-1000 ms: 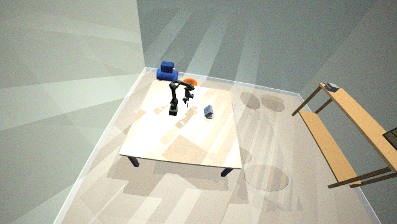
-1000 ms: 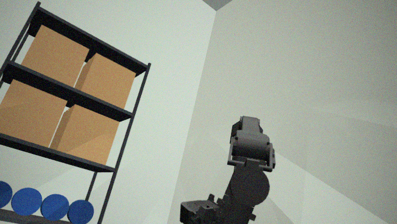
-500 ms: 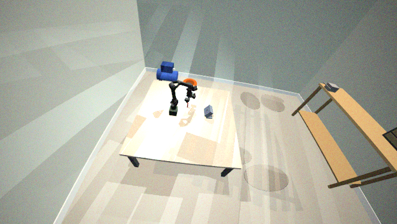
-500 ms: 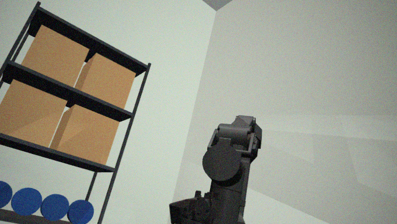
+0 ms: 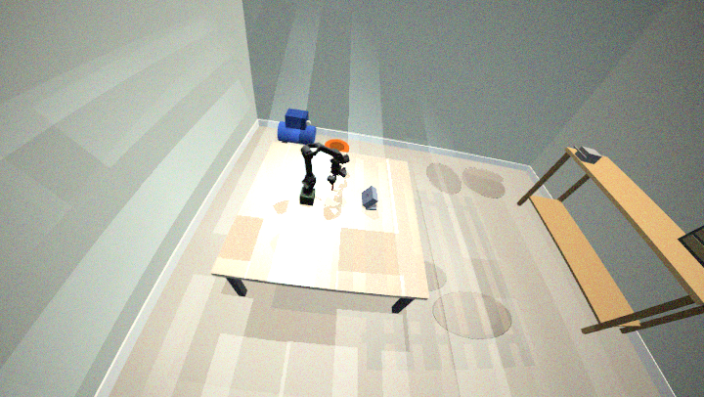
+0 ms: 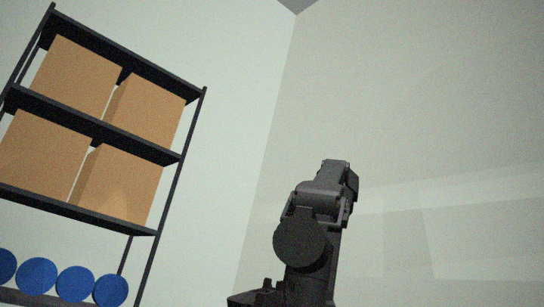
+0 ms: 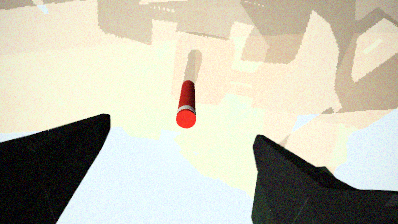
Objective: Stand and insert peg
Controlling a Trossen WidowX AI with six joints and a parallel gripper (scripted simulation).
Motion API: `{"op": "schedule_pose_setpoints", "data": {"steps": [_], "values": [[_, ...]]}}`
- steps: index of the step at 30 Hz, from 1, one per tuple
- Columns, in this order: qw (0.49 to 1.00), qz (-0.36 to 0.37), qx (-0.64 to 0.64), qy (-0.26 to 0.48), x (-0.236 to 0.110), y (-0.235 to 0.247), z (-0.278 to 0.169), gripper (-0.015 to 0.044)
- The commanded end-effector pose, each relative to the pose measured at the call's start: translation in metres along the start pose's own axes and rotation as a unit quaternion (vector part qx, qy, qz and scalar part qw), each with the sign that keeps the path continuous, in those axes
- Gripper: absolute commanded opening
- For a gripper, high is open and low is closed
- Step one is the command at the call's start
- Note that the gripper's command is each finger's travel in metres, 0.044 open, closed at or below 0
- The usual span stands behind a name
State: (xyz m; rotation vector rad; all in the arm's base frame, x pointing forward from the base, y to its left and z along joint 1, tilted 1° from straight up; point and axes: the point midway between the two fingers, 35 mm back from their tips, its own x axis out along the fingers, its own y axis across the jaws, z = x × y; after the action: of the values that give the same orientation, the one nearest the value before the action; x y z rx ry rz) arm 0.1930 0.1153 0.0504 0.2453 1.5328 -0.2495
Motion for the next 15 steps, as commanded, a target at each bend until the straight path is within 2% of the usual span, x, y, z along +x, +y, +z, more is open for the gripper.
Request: {"op": "schedule_pose_setpoints", "data": {"steps": [1,15], "values": [[1.0,0.001,-0.001,0.002,0.006,0.001,0.0,0.044],[1.0,0.001,-0.001,0.002,0.03,0.001,0.0,0.044]]}}
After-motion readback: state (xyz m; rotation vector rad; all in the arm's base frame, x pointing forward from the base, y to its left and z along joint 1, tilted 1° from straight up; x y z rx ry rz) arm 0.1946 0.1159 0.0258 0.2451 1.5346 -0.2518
